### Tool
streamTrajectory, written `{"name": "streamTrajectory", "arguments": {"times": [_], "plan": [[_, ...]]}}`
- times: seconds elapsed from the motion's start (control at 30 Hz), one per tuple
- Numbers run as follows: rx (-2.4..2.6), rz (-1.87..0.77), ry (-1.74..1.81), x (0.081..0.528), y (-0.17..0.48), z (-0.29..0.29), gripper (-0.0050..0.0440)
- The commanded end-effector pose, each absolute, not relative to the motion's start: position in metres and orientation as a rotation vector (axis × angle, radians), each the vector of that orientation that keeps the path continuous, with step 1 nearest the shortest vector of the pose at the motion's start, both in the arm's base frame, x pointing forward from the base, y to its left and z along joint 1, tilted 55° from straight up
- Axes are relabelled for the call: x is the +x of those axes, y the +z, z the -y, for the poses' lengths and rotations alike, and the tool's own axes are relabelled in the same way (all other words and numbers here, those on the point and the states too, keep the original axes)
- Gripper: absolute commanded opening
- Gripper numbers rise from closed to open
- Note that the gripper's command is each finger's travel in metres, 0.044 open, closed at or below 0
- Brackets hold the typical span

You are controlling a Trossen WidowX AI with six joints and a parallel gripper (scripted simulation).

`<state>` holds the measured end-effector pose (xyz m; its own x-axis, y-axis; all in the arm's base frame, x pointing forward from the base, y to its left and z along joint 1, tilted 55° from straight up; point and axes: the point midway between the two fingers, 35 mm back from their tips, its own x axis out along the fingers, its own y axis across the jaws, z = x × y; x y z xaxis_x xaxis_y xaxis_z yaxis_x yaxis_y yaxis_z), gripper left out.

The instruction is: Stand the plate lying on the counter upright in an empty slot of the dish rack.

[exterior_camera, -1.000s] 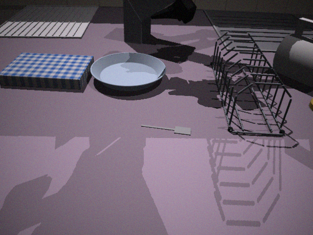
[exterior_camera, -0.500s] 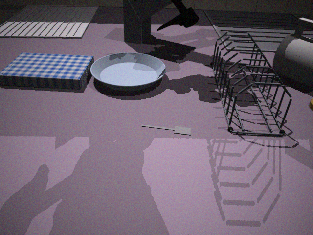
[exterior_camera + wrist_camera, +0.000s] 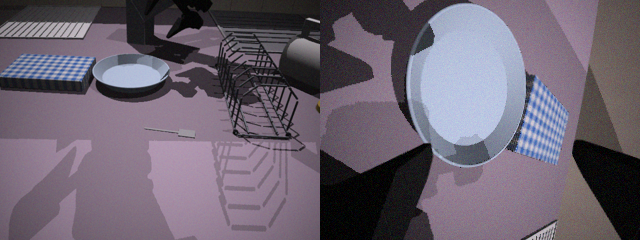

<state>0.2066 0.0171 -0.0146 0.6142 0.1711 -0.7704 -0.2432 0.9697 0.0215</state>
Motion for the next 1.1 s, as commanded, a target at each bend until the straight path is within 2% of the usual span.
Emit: {"name": "streamTrajectory", "arguments": {"times": [0.0, 0.37, 0.4, 0.47, 0.9, 1.07], "plan": [[-0.153, -0.862, 0.329, 0.201, -0.017, -0.024, 0.044], [-0.296, -0.799, 0.5, 0.194, -0.018, -0.038, 0.044], [-0.296, -0.799, 0.5, 0.194, -0.018, -0.038, 0.042], [-0.296, -0.799, 0.5, 0.194, -0.018, -0.038, 0.042], [-0.295, -0.821, 0.499, 0.201, -0.029, -0.053, 0.0108], [-0.295, -0.824, 0.499, 0.202, -0.032, -0.057, 0.0099]]}}
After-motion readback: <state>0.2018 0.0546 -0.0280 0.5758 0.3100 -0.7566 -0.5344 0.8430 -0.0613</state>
